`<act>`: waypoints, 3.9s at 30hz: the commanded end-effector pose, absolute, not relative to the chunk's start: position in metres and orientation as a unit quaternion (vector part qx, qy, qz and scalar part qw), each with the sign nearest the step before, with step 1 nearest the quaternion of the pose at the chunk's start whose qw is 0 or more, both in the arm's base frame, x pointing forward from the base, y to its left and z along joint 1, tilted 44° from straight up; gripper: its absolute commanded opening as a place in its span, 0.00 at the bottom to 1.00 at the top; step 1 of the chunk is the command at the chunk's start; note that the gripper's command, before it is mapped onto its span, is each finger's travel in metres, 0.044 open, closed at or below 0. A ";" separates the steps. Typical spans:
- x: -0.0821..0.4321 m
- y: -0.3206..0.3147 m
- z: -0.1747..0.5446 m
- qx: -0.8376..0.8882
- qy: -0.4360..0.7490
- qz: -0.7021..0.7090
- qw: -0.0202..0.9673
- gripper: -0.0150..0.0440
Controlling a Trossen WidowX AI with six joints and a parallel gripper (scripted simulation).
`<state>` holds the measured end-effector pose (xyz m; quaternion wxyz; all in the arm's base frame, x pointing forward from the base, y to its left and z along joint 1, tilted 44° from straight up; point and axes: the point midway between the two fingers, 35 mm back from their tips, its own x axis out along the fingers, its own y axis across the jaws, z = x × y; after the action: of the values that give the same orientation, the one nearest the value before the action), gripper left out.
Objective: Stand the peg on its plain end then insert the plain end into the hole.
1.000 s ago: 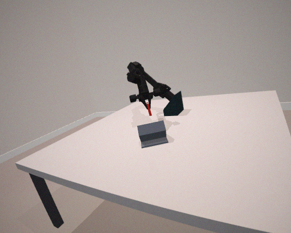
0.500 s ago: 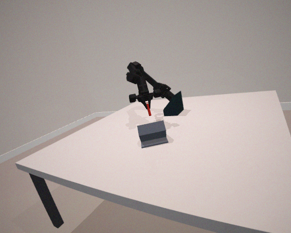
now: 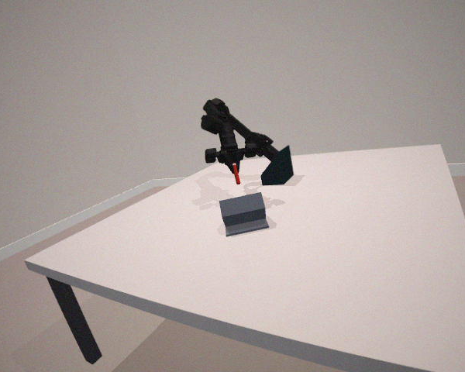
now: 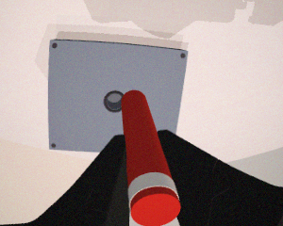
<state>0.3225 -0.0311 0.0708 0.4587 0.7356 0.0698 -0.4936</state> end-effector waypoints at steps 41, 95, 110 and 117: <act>0.364 -0.035 0.042 0.743 0.089 -0.453 0.485 0.25; 0.386 -0.046 0.013 0.747 0.089 -0.444 0.488 0.25; 0.389 -0.046 0.015 0.747 0.089 -0.443 0.488 0.25; 0.391 -0.047 0.013 0.747 0.089 -0.443 0.488 0.25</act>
<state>0.3885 -0.0462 0.0134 0.4879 0.7459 0.0905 -0.4444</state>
